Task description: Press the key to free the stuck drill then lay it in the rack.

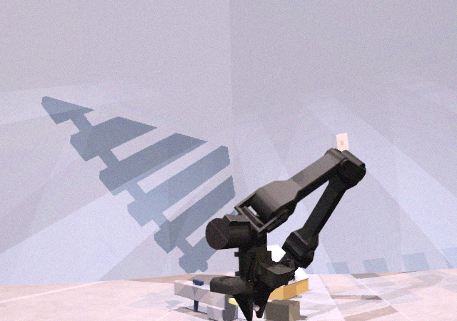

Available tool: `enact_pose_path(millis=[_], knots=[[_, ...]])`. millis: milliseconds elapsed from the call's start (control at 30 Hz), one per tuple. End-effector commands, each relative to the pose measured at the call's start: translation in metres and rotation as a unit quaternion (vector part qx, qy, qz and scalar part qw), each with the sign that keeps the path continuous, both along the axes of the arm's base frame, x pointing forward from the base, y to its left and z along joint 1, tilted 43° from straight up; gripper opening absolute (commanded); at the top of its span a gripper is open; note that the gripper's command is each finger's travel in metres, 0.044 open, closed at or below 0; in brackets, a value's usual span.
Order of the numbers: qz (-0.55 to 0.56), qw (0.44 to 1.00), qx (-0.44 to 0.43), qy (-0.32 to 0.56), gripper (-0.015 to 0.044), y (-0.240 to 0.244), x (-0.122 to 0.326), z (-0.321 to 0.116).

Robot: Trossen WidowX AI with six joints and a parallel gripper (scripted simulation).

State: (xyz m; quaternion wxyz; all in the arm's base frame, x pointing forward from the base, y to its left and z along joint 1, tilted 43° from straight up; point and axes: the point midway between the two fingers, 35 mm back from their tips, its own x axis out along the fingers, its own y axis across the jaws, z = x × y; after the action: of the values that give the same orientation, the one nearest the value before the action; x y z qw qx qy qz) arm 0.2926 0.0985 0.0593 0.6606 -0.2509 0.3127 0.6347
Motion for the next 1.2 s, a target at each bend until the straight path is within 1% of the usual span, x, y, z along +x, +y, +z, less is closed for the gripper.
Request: enact_pose_path(millis=[0, 267, 1167], knots=[[0.001, 1.000, -0.001, 0.001, 0.0236, -0.0002, -0.0004, -0.0010], [0.001, 1.000, 0.000, -0.007, 0.0440, -0.0024, 0.0007, -0.0030], [0.001, 1.000, 0.000, -0.007, 0.0440, -0.0080, 0.0025, -0.0065]])
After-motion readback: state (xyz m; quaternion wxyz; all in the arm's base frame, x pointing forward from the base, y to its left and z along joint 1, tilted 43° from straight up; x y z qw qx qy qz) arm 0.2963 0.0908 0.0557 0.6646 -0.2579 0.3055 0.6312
